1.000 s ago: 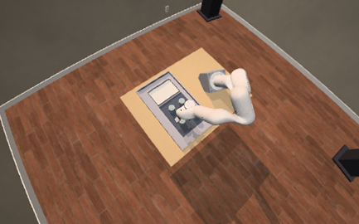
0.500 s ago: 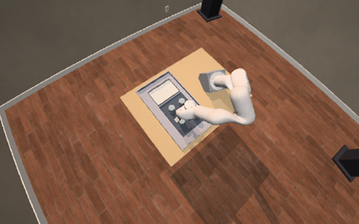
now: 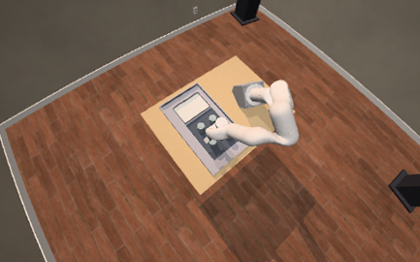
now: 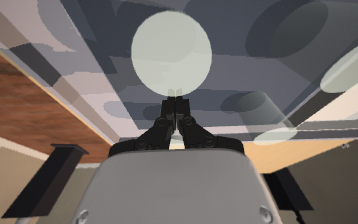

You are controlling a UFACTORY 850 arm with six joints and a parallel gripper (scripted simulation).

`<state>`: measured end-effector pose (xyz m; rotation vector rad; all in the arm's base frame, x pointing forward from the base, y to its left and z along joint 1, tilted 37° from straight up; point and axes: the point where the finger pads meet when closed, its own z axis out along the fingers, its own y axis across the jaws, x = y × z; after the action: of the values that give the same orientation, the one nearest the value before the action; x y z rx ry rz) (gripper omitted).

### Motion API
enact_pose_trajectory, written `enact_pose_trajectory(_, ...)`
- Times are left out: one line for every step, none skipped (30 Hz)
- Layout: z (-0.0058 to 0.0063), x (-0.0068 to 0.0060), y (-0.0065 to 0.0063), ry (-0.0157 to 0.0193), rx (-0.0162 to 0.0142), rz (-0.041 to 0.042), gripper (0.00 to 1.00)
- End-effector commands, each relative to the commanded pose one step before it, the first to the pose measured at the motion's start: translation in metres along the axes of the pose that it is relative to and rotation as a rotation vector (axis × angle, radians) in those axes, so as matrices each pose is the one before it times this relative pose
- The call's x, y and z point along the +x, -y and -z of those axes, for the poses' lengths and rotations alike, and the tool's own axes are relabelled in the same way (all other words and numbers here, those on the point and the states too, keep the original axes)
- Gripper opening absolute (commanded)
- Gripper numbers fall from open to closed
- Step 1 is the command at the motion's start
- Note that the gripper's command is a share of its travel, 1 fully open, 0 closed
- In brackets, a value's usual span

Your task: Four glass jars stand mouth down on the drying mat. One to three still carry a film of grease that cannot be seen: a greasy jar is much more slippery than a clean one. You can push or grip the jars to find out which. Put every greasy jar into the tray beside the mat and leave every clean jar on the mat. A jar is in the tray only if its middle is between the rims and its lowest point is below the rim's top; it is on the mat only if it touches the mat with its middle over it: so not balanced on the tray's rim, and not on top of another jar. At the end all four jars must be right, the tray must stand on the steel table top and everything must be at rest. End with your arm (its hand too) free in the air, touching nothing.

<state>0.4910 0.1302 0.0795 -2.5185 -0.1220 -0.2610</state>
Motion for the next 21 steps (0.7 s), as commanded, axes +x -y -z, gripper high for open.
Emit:
enact_pose_trajectory(0.00095, 0.00133, -0.00005, -0.0013, -0.00019, 0.0003, 0.0)
enact_pose_trajectory(0.00011, 0.00013, 0.0, 0.0, 0.0, 0.0, 0.0)
enact_pose_trajectory(0.00011, 0.00013, 0.0, 0.0, 0.0, 0.0, 0.0)
enact_pose_trajectory(0.00011, 0.00013, 0.0, 0.0, 0.0, 0.0, 0.0)
enact_pose_trajectory(0.0, 0.0, 0.0, 0.0, 0.0, 0.0, 0.0)
enact_pose_trajectory(0.0, 0.0, 0.0, 0.0, 0.0, 0.0, 0.0)
enact_pose_trajectory(0.00011, 0.00013, 0.0, 0.0, 0.0, 0.0, 0.0)
enact_pose_trajectory(0.00011, 0.00013, 0.0, 0.0, 0.0, 0.0, 0.0)
enact_pose_trajectory(0.00011, 0.00013, 0.0, 0.0, 0.0, 0.0, 0.0)
enact_pose_trajectory(0.00011, 0.00013, 0.0, 0.0, 0.0, 0.0, 0.0)
enact_pose_trajectory(0.00011, 0.00013, 0.0, 0.0, 0.0, 0.0, 0.0)
enact_pose_trajectory(0.00011, 0.00013, 0.0, 0.0, 0.0, 0.0, 0.0)
enact_pose_trajectory(0.00011, 0.00013, 0.0, 0.0, 0.0, 0.0, 0.0)
enact_pose_trajectory(0.00011, 0.00013, 0.0, 0.0, 0.0, 0.0, 0.0)
enact_pose_trajectory(0.00011, 0.00013, 0.0, 0.0, 0.0, 0.0, 0.0)
enact_pose_trajectory(0.00011, 0.00013, 0.0, 0.0, 0.0, 0.0, 0.0)
enact_pose_trajectory(0.00011, 0.00013, 0.0, 0.0, 0.0, 0.0, 0.0)
enact_pose_trajectory(0.00011, 0.00013, 0.0, 0.0, 0.0, 0.0, 0.0)
enact_pose_trajectory(0.00011, 0.00013, 0.0, 0.0, 0.0, 0.0, 0.0)
enact_pose_trajectory(0.00011, 0.00013, 0.0, 0.0, 0.0, 0.0, 0.0)
enact_pose_trajectory(0.00011, 0.00013, 0.0, 0.0, 0.0, 0.0, 0.0)
